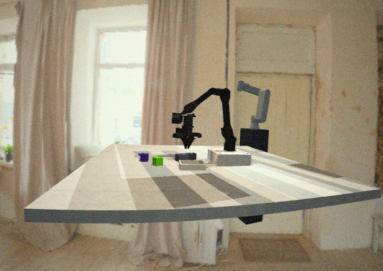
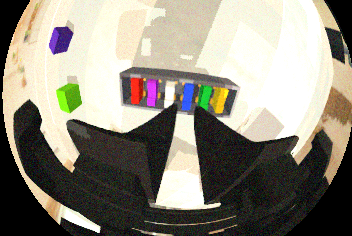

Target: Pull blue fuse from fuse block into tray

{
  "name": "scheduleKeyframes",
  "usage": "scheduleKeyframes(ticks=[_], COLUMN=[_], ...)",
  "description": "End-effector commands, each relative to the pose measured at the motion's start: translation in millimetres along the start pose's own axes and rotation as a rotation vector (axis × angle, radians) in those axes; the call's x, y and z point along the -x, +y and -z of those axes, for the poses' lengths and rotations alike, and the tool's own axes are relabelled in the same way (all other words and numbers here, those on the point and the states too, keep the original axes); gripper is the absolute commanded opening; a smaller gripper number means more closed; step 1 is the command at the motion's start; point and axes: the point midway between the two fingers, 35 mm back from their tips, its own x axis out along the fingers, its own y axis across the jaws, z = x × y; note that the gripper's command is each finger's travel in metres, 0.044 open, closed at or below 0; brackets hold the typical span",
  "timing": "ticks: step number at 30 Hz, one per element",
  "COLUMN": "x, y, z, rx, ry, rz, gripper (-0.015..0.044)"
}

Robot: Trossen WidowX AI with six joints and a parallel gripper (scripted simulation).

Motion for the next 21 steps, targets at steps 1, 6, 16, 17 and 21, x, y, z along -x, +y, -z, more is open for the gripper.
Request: scheduleKeyframes(ticks=[1,6,16,17,21], x=[-6,-11,-20,-21,-25], y=[-1,-2,-3,-3,-3], z=[1,1,2,2,2], rx=[0.004,0.004,0.004,0.004,0.004], ry=[0.006,0.006,0.006,0.006,0.006], rz=[0.001,0.001,0.001,0.001,0.001], gripper=[0.0073,0.0073,0.0073,0.0073,0.0073])
